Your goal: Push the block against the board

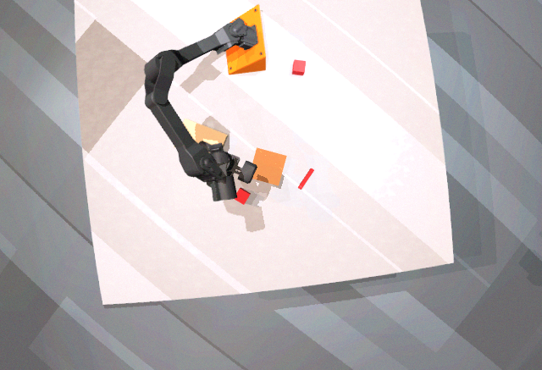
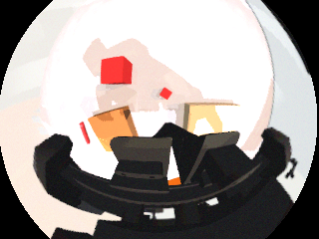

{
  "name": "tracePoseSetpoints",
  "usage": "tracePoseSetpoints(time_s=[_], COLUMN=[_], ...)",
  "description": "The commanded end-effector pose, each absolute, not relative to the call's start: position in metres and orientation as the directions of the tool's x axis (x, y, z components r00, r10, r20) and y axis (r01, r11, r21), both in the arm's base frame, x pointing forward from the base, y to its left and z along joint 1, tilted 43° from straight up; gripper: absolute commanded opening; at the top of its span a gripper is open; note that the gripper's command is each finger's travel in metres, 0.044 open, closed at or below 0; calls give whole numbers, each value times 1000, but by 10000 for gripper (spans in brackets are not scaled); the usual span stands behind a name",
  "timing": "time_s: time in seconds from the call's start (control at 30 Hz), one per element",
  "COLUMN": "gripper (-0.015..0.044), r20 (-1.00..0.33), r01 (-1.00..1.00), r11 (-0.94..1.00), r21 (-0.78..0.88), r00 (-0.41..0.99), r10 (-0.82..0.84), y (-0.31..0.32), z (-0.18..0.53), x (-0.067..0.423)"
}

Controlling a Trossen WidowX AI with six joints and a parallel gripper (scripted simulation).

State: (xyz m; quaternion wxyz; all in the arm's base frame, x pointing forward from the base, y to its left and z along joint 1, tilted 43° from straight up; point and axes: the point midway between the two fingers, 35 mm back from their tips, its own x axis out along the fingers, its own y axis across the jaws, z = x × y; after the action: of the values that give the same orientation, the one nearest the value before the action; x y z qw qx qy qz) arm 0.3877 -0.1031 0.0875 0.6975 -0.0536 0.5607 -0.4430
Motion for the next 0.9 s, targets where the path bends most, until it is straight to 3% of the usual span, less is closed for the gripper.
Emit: tracePoseSetpoints(time_s=[0.0,0.13,0.87], gripper=[0,0,0], r20=[-732,-731,-730], r01=[563,563,564], r11=[602,601,600], r21=[-566,-568,-567], r00=[-8,-8,-7], r10=[-681,-683,-683], y=[-111,-141,-153], z=[83,53,66], x=[392,391,414])
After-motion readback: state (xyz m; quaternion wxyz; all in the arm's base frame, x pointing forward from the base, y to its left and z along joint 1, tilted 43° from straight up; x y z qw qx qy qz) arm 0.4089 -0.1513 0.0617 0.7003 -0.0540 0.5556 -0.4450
